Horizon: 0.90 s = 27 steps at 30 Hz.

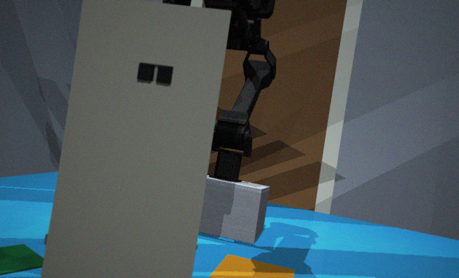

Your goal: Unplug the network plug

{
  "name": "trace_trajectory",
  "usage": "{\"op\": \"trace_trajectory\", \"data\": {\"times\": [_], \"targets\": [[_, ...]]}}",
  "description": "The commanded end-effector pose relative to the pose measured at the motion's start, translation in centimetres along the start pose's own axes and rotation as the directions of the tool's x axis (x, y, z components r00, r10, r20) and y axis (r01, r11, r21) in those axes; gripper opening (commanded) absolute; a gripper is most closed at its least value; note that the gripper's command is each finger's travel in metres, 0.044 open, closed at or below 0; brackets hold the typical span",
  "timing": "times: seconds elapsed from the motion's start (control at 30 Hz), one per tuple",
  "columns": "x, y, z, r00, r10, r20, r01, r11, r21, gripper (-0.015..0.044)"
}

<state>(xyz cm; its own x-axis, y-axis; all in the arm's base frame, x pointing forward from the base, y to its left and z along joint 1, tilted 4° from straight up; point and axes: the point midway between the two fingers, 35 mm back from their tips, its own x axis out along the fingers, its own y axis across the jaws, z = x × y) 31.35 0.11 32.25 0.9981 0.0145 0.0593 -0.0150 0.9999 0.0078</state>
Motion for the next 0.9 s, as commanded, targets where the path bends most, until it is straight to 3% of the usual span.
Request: {"op": "trace_trajectory", "data": {"times": [0.0, 0.27, 0.57, 0.87], "targets": [[0.0, 0.0, -0.1, 1.0, 0.001, 0.0, -0.001, 1.0, 0.006, 0.0374], [1.4, -0.4, -3.4, 0.998, 0.062, -0.022, -0.054, 0.965, 0.257, 0.0164], [2.0, -1.2, -7.5, 0.99, 0.135, -0.05, -0.086, 0.832, 0.548, 0.0156], [1.6, -1.8, -11.4, 0.975, 0.208, -0.075, -0.07, 0.612, 0.788, 0.0156]]}}
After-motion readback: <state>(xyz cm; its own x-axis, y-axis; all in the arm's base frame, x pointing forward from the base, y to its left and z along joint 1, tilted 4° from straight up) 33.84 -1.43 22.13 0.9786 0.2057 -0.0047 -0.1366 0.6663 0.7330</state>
